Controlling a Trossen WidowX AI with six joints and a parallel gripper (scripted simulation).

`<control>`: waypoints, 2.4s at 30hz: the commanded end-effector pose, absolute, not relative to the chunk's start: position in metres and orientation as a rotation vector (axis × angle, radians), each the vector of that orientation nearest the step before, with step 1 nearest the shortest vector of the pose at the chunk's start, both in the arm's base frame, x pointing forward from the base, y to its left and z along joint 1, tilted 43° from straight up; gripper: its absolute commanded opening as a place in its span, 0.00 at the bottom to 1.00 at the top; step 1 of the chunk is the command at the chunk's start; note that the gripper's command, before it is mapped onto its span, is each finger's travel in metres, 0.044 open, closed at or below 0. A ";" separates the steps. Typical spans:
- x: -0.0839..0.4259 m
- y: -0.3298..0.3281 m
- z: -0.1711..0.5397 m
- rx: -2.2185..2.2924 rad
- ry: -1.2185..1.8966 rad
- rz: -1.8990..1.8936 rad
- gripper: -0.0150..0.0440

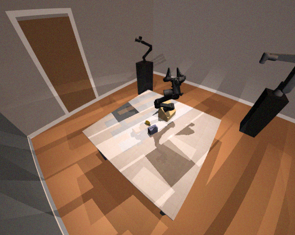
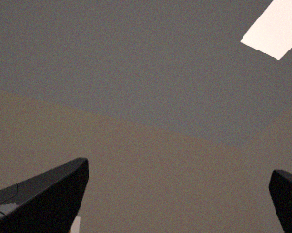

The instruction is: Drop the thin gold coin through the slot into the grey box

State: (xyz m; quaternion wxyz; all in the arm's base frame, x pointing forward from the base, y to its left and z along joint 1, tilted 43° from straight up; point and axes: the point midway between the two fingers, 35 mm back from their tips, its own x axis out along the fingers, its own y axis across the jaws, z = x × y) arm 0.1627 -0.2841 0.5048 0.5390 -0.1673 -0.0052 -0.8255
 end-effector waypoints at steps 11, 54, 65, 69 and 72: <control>0.047 -0.252 0.569 -0.507 -0.289 -2.186 0.53; 0.013 0.277 0.529 -1.666 -1.427 -3.353 0.53; 0.171 0.317 0.429 -2.262 -2.068 -3.199 0.53; 0.226 0.307 0.385 -2.469 -2.366 -3.001 0.53; 0.265 0.292 0.349 -2.625 -2.608 -2.771 0.53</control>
